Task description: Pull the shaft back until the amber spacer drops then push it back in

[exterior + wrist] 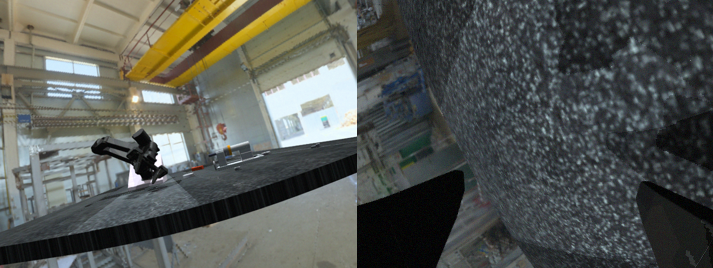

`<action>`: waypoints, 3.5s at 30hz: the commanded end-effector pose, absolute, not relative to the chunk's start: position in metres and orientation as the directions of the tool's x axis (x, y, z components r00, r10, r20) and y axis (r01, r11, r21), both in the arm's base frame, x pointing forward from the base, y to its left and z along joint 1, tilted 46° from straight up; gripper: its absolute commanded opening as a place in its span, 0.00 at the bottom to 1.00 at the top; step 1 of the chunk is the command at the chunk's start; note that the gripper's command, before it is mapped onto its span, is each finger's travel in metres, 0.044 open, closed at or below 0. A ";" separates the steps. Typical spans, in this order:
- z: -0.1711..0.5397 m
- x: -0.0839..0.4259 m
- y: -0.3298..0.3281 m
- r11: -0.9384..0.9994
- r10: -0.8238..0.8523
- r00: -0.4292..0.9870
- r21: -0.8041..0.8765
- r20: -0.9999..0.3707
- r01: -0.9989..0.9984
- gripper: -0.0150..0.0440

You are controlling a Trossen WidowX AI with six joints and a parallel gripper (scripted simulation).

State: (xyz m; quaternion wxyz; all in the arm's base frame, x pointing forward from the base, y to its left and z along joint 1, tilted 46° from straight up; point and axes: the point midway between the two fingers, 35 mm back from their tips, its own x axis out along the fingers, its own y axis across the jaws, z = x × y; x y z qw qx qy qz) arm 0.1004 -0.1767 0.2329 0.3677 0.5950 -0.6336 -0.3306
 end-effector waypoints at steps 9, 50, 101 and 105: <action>0.218 0.185 -0.154 -0.115 -0.960 0.279 0.896 0.010 -0.430 1.00; 0.090 0.334 0.041 -0.702 -0.527 0.757 0.699 -0.385 -0.133 1.00; 0.086 0.338 0.037 -0.703 -0.527 0.756 0.698 -0.387 -0.133 1.00; 0.084 0.343 0.033 -0.704 -0.527 0.756 0.698 -0.388 -0.133 1.00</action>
